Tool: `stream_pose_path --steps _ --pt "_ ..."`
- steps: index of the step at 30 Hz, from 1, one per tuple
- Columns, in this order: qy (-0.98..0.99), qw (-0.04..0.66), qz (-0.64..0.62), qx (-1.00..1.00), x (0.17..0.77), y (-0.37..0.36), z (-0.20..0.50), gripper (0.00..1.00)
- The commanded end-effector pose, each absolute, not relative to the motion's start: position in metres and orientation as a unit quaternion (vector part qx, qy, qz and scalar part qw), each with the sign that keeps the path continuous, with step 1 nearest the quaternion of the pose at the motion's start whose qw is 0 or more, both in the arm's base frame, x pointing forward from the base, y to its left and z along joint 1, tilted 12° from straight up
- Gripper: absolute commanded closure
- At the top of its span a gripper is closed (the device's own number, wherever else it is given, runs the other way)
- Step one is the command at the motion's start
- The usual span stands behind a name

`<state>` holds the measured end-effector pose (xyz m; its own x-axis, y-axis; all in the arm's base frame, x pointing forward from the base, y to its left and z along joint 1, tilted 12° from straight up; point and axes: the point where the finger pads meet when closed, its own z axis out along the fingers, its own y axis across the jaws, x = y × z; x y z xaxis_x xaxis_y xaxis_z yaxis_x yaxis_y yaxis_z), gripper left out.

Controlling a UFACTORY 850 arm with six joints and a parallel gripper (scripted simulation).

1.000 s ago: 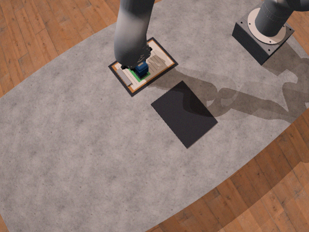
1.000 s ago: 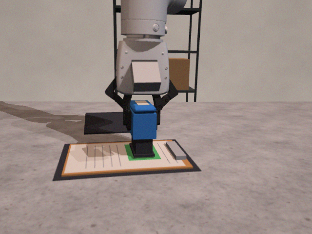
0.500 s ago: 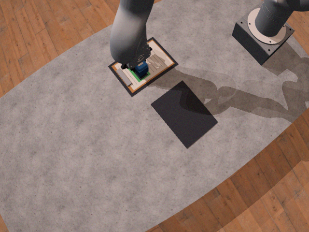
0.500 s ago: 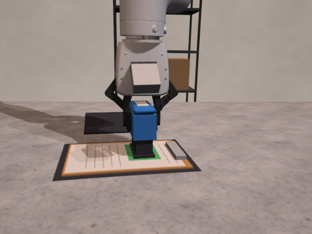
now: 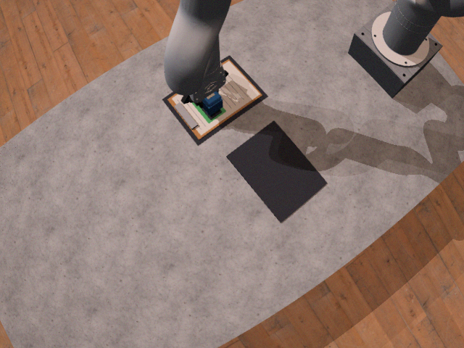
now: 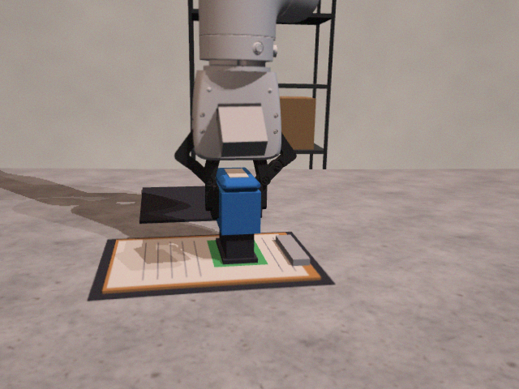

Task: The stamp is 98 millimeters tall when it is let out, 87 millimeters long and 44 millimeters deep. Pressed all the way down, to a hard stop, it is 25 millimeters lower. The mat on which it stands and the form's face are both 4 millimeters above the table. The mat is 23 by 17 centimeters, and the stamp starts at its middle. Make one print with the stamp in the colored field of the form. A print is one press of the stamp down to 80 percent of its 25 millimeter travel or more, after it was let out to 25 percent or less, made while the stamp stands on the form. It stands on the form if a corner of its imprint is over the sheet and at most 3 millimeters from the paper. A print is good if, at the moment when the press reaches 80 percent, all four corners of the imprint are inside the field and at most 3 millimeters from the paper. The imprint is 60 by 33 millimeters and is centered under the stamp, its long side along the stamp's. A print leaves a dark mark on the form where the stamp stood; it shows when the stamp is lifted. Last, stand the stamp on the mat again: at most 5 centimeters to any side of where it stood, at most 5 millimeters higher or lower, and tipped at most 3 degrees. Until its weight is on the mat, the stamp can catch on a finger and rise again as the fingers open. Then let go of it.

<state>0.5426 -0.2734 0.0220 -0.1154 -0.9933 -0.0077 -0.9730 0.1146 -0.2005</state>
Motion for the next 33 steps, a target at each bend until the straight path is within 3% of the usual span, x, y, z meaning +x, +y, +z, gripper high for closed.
stream_pose_path --steps 1,33 --pt "0.743 0.07 -0.073 -0.661 0.544 -0.274 0.018 0.73" --pt "0.743 0.07 -0.074 -0.661 0.545 -0.274 0.015 0.73"
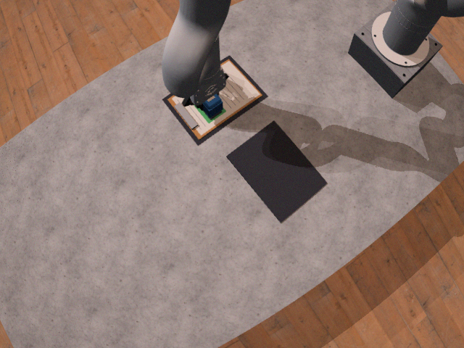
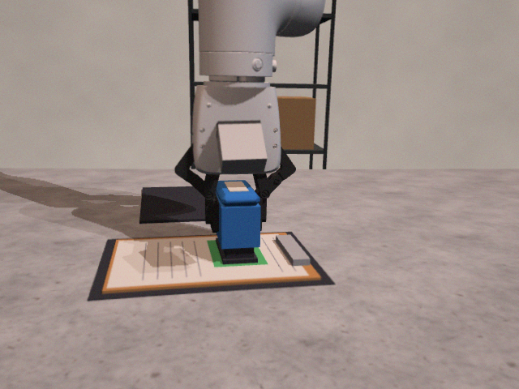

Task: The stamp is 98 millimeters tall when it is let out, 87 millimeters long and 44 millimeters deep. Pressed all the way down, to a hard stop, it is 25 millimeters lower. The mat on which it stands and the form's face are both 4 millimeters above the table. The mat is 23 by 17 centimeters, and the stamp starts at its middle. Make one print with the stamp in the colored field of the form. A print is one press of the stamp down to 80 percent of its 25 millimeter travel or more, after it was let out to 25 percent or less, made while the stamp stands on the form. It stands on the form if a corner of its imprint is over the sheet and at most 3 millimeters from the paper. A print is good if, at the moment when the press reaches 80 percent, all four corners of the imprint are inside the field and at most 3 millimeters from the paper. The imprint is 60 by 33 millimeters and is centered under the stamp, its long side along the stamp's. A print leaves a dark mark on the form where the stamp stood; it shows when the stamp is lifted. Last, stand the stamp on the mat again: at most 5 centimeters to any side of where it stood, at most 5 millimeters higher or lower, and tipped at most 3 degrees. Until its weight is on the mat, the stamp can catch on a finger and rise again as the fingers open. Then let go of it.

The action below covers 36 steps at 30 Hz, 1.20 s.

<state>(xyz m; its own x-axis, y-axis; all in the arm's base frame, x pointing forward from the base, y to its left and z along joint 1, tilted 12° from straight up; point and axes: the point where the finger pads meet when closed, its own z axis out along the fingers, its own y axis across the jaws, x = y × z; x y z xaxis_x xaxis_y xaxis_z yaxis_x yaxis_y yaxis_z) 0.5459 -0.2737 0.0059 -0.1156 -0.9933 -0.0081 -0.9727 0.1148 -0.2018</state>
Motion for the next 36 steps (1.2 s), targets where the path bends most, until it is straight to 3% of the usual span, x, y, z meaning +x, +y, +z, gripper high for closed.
stream_pose_path --steps 1,36 --pt "0.743 0.07 -0.074 -0.661 0.544 -0.274 0.018 0.73" --pt "0.743 0.07 -0.074 -0.661 0.535 -0.274 0.063 0.73"
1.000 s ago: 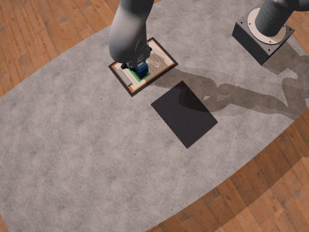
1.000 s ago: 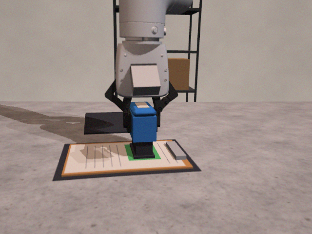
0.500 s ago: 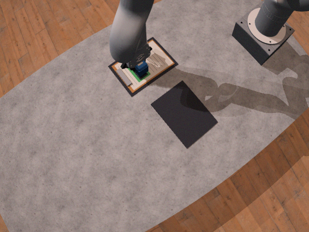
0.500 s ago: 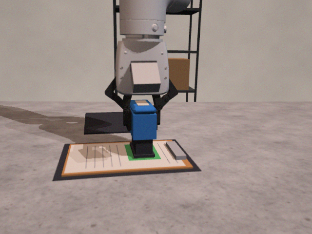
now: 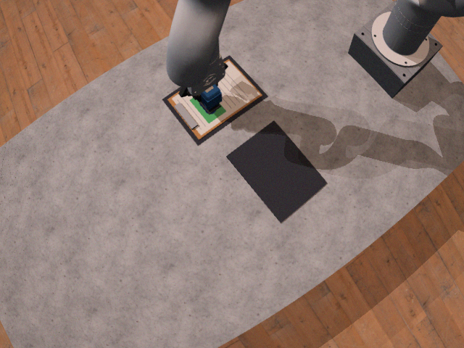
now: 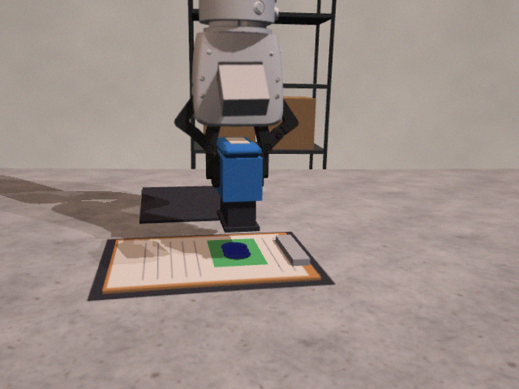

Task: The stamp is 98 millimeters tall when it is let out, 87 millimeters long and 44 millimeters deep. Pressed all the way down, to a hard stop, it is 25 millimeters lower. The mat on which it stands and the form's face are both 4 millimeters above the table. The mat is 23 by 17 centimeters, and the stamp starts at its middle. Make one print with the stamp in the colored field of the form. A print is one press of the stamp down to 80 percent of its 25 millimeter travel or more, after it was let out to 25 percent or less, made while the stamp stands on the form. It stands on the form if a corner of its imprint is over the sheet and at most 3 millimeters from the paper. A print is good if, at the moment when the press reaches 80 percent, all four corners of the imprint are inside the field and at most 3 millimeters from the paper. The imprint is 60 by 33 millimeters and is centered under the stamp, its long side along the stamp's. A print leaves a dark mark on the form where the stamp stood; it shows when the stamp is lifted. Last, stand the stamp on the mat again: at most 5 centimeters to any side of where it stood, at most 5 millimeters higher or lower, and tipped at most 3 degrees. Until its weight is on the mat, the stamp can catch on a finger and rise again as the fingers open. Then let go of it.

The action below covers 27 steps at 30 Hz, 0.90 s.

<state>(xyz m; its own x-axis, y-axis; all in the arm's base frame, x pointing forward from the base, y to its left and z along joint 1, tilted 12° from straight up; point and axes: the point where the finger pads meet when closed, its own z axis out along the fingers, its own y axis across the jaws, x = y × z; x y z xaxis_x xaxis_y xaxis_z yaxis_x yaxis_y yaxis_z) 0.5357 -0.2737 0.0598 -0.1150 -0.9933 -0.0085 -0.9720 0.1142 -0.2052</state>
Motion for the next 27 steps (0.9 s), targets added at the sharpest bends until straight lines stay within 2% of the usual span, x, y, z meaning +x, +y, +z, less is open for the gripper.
stream_pose_path --steps 1,13,27 --pt "0.743 0.07 -0.074 -0.661 0.535 -0.274 0.063 0.73" --pt "0.745 0.078 -0.075 -0.659 0.541 -0.26 0.063 0.73" --pt "0.76 0.115 -0.088 -0.633 0.572 -0.16 0.065 0.73"
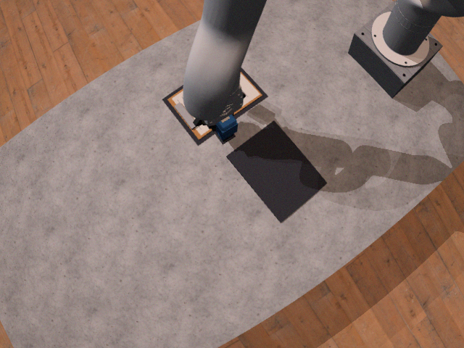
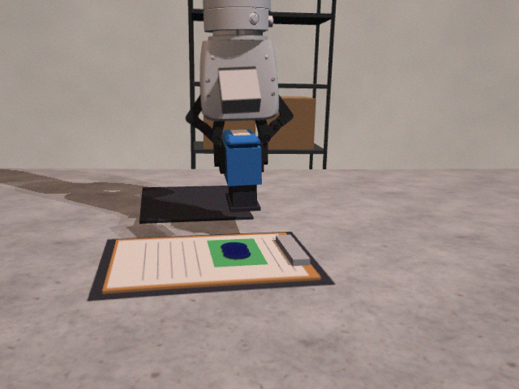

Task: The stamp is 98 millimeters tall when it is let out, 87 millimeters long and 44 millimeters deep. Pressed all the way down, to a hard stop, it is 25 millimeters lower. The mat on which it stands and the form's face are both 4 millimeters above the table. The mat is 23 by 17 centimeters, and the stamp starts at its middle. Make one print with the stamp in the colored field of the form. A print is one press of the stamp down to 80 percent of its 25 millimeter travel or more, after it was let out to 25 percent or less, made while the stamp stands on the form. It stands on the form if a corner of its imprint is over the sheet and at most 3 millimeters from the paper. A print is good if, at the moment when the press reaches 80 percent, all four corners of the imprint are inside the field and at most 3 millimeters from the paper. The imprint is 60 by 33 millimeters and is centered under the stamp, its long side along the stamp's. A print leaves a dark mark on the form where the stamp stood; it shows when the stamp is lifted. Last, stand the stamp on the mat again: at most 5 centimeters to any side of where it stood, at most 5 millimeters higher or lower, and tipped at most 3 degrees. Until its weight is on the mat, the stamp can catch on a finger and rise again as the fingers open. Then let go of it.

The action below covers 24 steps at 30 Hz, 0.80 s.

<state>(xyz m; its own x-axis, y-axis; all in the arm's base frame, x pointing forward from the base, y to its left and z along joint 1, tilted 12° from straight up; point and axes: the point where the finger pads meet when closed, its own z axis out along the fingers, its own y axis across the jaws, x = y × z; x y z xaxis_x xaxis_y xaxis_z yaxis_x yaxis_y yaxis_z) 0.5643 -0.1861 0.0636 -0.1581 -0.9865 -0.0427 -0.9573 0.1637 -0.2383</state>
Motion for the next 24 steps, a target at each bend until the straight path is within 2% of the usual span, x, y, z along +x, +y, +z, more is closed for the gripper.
stream_pose_path --steps 1,13,24 --pt "0.762 0.117 -0.09 -0.63 0.573 -0.15 0.065 0.73" --pt "0.792 0.093 -0.081 -0.597 0.549 -0.04 0.058 0.73" --pt "0.802 0.078 -0.068 -0.589 0.53 -0.006 0.055 0.73"
